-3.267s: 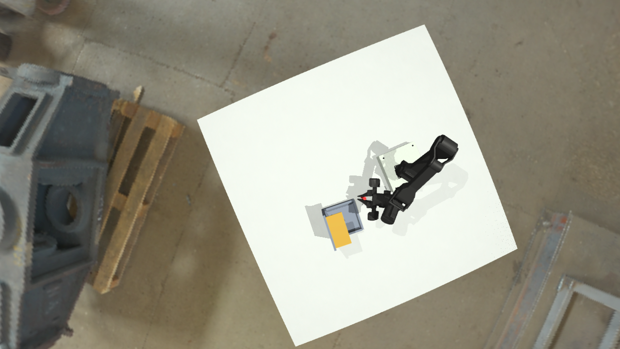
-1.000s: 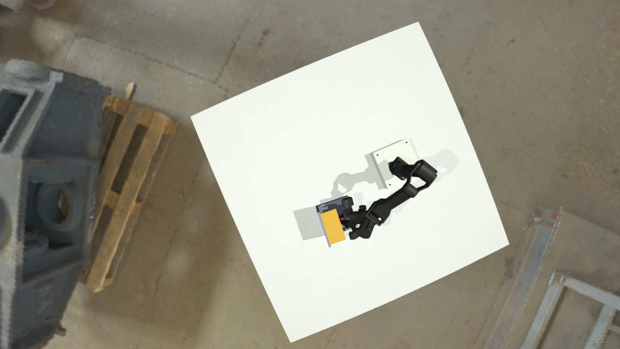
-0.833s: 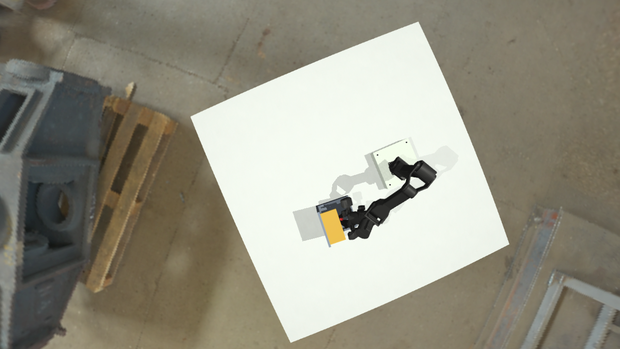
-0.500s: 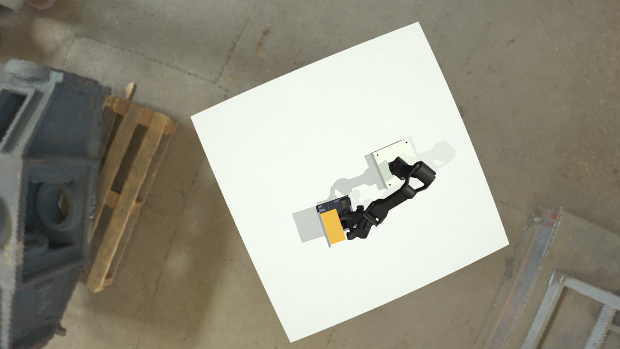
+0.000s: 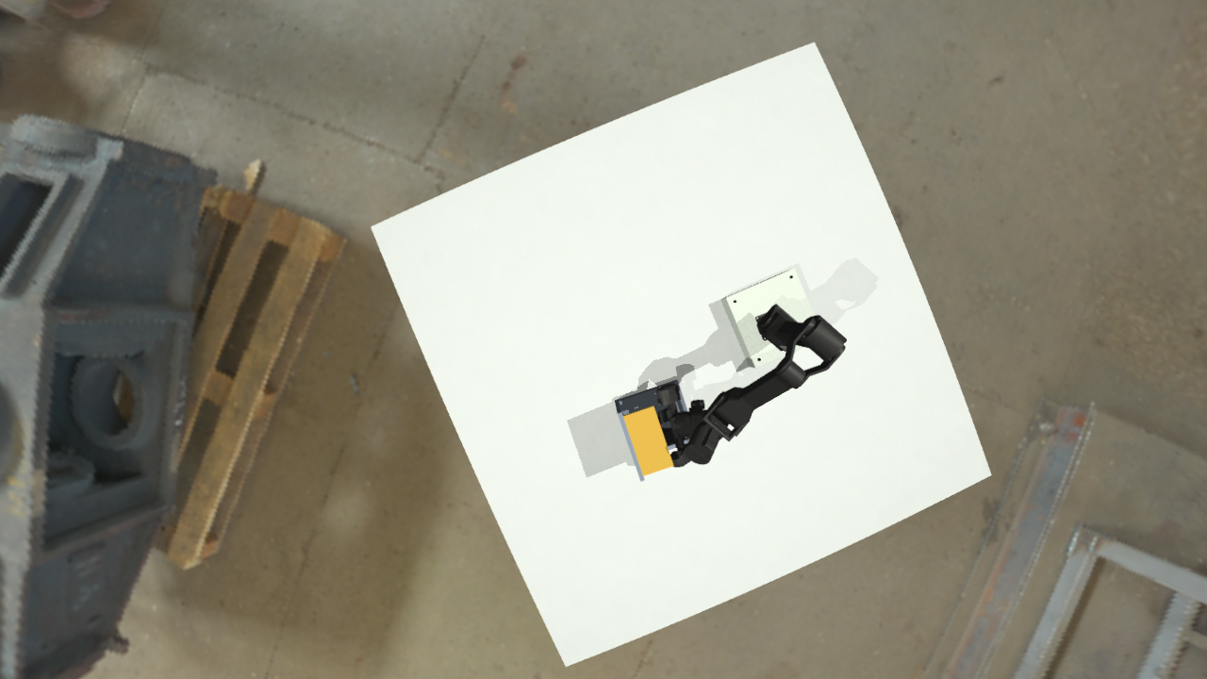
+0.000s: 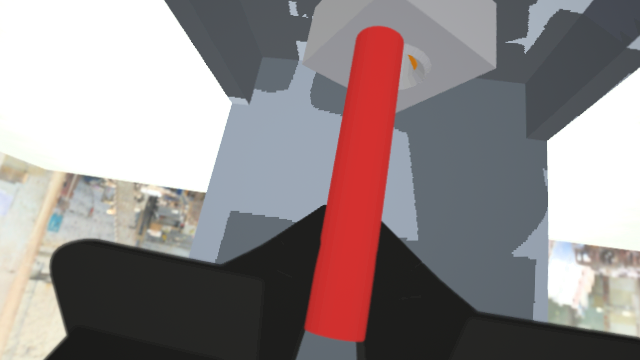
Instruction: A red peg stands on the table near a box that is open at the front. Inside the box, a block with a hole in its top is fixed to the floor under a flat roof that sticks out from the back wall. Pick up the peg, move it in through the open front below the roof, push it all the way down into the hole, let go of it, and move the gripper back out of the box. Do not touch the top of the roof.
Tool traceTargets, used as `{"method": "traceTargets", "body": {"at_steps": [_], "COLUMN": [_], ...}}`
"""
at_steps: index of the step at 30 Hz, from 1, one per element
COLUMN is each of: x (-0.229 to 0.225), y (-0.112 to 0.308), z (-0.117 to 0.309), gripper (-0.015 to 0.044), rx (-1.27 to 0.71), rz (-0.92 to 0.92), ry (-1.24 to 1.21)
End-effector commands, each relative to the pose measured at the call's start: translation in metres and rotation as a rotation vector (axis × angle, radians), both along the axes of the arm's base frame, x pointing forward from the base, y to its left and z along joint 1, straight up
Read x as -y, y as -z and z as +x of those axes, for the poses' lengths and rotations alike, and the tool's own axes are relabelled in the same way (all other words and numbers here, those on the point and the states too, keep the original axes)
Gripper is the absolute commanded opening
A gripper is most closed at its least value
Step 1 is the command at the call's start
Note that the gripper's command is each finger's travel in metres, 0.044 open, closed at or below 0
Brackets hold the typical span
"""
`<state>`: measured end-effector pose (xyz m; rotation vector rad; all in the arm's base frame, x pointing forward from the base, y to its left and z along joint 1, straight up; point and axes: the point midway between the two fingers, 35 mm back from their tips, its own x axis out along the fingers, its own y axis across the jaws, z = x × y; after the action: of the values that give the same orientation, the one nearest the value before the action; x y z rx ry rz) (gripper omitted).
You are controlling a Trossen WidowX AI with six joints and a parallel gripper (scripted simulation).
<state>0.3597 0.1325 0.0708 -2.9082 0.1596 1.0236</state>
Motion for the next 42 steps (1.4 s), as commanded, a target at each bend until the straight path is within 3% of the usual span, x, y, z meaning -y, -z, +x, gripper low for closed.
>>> {"method": "traceTargets", "body": {"at_steps": [1,42], "x": [-0.001,-0.002], "y": [0.001,0.0], "z": [0.003,0.023], "gripper": [0.0,0.0], "rx": [-0.001,0.001], "rz": [-0.001,-0.001], "ry": [-0.005,-0.005]}}
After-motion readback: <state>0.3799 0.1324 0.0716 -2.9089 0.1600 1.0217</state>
